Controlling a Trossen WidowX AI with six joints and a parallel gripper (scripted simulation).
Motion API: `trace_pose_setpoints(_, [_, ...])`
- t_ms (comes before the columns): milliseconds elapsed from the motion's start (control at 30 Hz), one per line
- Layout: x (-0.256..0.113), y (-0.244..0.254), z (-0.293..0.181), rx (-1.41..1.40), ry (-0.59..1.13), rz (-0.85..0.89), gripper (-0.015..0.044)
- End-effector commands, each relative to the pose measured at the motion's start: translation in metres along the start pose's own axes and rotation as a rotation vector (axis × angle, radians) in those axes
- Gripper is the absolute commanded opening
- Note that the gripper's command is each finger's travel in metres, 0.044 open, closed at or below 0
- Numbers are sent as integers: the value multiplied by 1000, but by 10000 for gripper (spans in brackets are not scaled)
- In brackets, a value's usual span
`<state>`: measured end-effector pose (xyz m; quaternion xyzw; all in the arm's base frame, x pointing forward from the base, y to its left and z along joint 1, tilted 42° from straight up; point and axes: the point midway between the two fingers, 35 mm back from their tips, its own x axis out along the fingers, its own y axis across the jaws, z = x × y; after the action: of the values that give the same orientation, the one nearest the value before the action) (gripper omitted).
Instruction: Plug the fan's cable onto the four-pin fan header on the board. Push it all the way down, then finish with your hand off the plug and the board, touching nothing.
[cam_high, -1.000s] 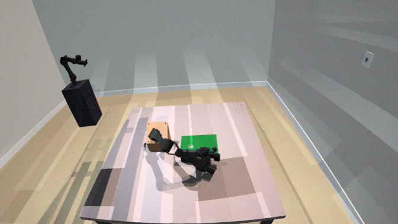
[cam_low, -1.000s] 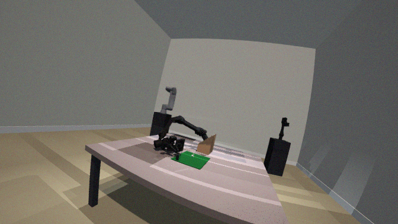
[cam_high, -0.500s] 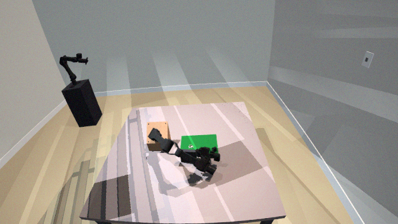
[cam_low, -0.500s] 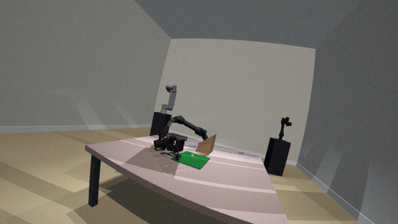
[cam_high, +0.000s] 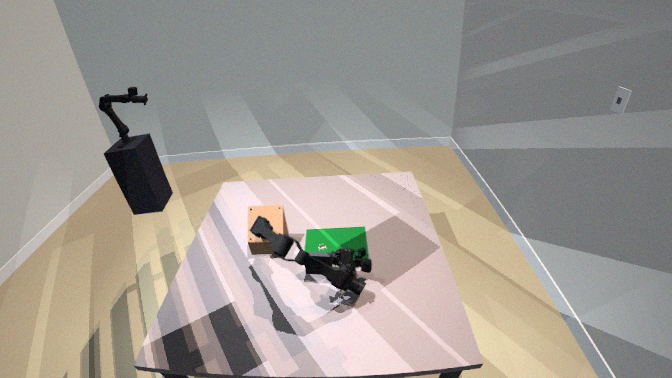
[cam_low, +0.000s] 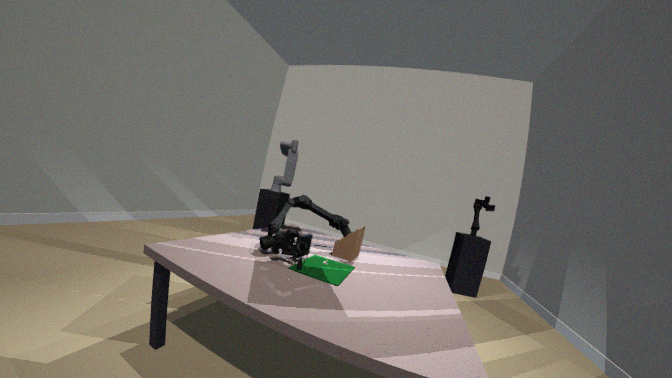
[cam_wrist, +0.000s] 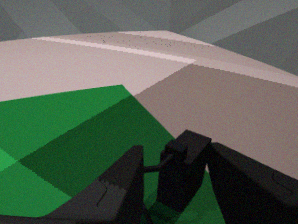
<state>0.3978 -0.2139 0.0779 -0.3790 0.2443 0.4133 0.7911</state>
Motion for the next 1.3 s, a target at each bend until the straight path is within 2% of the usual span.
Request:
trace_pose_setpoints(0, [-67, 1, 14, 126, 60, -11, 140])
trace_pose_setpoints(900, [-67, 1, 14, 126, 60, -11, 140])
trace_pose_setpoints(933, [0, 0, 0, 0, 2, 3, 166])
trace_pose_setpoints(1267, [18, 7, 4, -15, 145, 135, 429])
